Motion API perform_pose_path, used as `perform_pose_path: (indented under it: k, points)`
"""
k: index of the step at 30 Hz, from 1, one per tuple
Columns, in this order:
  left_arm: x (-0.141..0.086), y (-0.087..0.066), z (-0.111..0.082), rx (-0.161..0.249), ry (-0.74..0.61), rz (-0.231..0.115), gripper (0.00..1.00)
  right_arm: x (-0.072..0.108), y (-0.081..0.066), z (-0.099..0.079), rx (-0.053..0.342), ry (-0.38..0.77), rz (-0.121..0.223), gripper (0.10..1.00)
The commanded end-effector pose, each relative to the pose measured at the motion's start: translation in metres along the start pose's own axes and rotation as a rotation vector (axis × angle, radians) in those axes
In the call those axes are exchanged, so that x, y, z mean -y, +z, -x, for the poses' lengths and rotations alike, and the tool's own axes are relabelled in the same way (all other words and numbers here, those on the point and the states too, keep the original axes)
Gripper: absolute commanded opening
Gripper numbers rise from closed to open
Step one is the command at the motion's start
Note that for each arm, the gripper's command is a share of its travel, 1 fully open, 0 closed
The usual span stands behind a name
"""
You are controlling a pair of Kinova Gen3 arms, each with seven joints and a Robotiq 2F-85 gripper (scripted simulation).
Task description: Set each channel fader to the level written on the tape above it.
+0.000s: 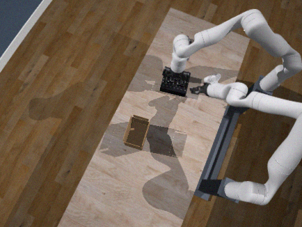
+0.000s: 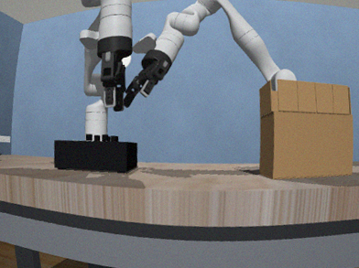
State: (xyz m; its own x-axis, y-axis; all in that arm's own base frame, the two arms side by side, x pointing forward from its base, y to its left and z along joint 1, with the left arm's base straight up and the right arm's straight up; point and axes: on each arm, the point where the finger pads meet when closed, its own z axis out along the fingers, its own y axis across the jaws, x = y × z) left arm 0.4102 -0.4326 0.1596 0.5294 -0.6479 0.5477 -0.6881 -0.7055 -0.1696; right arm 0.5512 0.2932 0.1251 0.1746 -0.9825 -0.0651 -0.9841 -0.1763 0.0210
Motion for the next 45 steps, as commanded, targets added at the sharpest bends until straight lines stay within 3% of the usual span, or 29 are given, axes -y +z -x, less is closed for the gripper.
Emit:
perform_pose_path:
  k: [1,35,36,39,42,45]
  points:
    - [0.000,-0.001,-0.001,-0.002,-0.001,0.000,1.000,0.001,-0.001,0.000,0.001,0.000,-0.003,1.000]
    - [0.000,-0.001,-0.001,-0.002,-0.001,0.000,1.000,0.000,-0.002,0.000,0.000,0.002,-0.003,1.000]
    - [0.000,-0.001,-0.001,-0.002,-0.001,0.000,1.000,0.000,-0.007,-0.002,-0.005,0.012,-0.004,1.000]
    - [0.000,-0.001,-0.001,-0.002,-0.001,0.000,1.000,-0.005,-0.043,-0.018,-0.039,0.099,-0.016,1.000]
    - [0.000,-0.001,-0.001,-0.002,-0.001,0.000,1.000,-0.010,-0.067,-0.029,-0.060,0.156,-0.025,1.000]
    - [0.000,-0.001,-0.001,-0.002,-0.001,0.000,1.000,-0.011,-0.071,-0.031,-0.063,0.166,-0.027,1.000]
